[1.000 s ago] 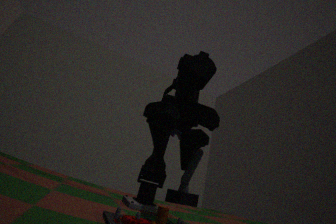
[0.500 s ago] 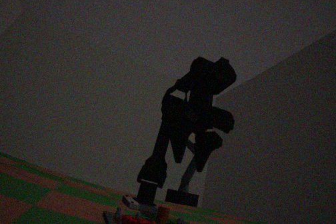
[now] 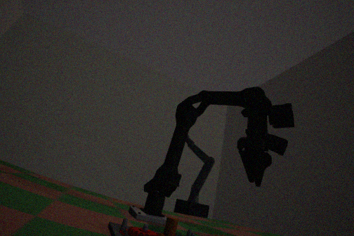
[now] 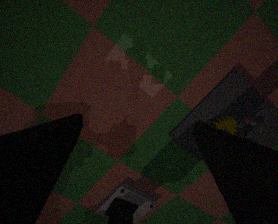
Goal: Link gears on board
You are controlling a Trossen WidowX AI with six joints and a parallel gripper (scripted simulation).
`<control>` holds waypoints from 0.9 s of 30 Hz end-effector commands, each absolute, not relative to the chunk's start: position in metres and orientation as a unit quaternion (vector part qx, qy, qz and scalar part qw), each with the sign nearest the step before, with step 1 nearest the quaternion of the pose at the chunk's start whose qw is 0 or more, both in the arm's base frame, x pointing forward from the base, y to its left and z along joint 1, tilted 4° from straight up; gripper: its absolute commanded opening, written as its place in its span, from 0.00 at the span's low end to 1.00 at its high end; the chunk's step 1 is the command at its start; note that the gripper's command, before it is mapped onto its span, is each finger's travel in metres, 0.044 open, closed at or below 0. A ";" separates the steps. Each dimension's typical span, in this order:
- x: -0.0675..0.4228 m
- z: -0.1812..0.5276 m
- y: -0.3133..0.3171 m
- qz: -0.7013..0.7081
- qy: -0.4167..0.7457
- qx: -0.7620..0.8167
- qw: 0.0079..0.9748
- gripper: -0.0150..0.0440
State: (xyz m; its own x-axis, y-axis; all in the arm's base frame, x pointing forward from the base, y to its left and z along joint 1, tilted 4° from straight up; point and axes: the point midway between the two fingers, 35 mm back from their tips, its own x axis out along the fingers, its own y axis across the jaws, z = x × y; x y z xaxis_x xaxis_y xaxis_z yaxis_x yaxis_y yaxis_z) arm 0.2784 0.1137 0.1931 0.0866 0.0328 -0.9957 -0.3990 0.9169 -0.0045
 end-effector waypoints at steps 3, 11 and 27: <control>0.238 0.204 0.187 0.134 0.663 -0.131 0.724 1.00; 0.226 0.207 0.203 0.123 0.665 -0.128 0.726 1.00; 0.226 0.207 0.203 0.123 0.665 -0.128 0.726 1.00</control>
State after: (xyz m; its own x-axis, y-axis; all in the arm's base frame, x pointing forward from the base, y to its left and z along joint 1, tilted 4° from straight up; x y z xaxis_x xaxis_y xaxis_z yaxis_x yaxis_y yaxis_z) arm 0.2257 0.2031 0.2073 0.0853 0.0130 -0.9963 -0.3548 0.9348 -0.0181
